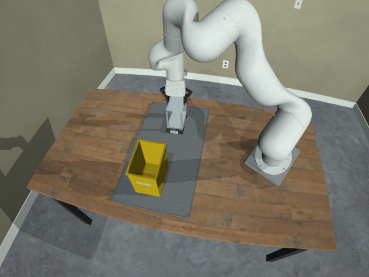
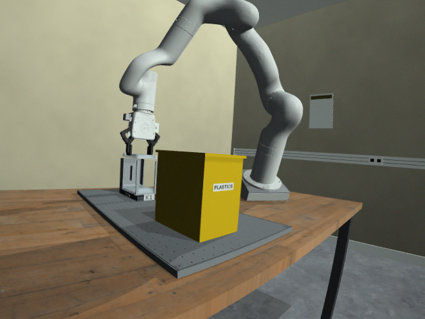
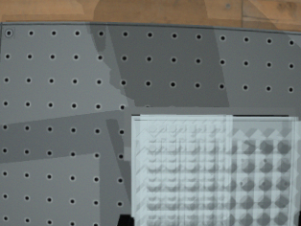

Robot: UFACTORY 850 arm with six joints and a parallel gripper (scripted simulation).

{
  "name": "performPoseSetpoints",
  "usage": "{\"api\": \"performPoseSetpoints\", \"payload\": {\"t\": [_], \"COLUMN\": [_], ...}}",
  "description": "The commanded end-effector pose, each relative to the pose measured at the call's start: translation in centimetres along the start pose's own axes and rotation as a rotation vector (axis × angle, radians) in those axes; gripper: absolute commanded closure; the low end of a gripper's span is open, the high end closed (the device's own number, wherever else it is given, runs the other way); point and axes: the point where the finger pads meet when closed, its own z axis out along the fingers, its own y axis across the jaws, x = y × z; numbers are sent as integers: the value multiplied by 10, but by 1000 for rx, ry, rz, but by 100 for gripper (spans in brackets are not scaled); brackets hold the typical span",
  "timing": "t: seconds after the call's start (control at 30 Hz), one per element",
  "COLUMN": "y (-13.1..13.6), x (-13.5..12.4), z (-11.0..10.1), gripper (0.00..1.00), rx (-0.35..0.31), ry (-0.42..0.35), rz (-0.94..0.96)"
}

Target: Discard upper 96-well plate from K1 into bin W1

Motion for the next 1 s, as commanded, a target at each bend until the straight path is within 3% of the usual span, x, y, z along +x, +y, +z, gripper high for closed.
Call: {"api": "performPoseSetpoints", "payload": {"t": [0.0,0.97], "y": [-1,-1], "x": [0,0], "z": [-6,-49], "gripper": [100,100], "rx": [2,2], "ry": [2,2], "rz": [-1,-1]}}
